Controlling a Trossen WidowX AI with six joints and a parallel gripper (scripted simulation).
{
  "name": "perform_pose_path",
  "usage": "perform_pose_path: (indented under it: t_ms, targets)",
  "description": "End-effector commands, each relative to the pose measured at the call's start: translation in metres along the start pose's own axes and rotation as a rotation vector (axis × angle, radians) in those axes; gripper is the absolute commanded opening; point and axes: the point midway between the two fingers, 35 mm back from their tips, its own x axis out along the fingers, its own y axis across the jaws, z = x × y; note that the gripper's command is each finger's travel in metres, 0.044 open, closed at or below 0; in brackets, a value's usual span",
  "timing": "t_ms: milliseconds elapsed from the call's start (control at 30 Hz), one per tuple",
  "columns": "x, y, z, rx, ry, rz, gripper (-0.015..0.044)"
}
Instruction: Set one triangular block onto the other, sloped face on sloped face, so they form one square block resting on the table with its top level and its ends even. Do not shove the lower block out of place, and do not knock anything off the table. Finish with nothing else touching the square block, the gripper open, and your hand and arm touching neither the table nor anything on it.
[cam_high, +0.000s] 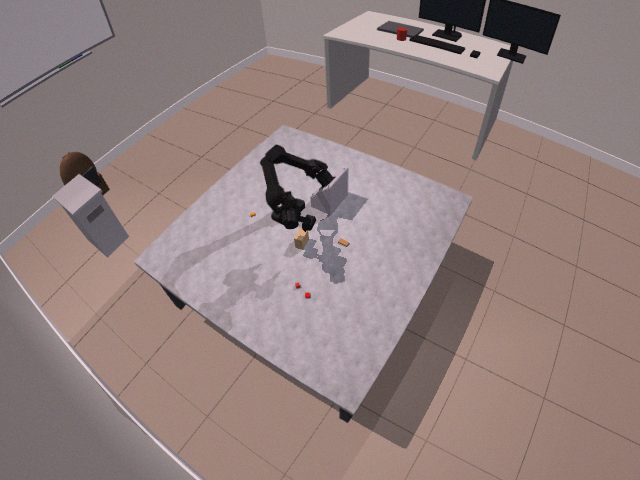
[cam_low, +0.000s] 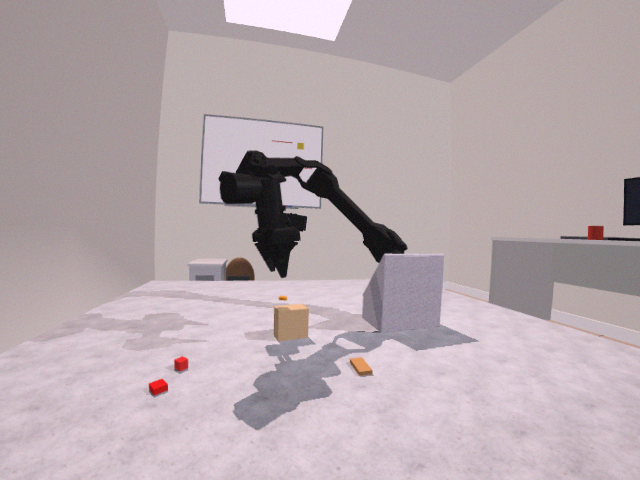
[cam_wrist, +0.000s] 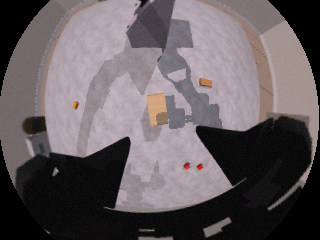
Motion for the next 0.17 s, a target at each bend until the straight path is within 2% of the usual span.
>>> perform_pose_path:
  t_ms: [0, 133]
  targets:
    - [-0.0001, -0.0002, -0.0005, -0.001, 0.003, -0.001, 0.0440]
    - [-0.0001, -0.0002, -0.0005, -0.001, 0.003, -0.001, 0.0440]
